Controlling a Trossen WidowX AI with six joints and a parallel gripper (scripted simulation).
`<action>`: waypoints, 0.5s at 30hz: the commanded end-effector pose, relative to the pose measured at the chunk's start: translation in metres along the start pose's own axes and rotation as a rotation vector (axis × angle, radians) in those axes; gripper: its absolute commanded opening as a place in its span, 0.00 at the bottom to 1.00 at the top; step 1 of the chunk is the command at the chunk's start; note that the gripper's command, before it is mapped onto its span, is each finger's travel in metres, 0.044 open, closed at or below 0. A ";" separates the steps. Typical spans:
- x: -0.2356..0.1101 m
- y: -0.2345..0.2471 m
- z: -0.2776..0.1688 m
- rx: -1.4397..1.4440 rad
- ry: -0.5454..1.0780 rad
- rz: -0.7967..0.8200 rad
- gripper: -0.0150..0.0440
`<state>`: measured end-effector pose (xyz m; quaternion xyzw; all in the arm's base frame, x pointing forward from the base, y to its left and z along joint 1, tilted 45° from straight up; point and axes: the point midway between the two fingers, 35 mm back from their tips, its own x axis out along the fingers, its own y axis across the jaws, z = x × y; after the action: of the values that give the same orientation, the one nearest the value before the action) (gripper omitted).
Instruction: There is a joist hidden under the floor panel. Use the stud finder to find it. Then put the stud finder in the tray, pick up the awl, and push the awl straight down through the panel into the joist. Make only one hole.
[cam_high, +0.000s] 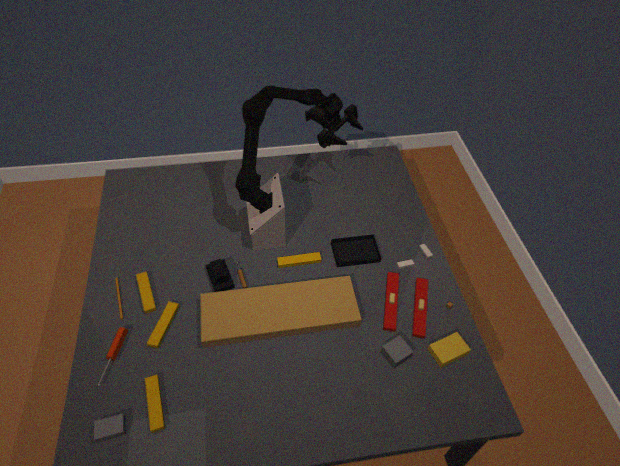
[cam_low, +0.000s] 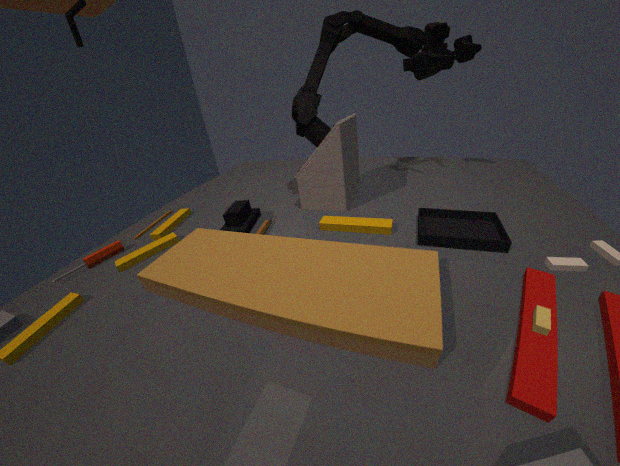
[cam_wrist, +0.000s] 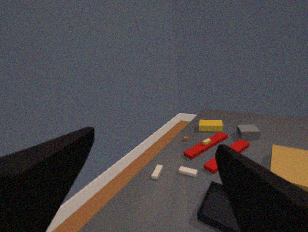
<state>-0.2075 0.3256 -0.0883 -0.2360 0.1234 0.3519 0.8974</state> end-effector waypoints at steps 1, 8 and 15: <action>0.002 -0.001 0.002 -0.002 0.005 -0.006 0.98; 0.076 -0.048 0.053 -0.065 0.173 -0.170 1.00; 0.146 -0.122 0.090 -0.101 0.369 -0.295 1.00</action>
<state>-0.0646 0.3756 -0.0428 -0.3323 0.1973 0.2119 0.8977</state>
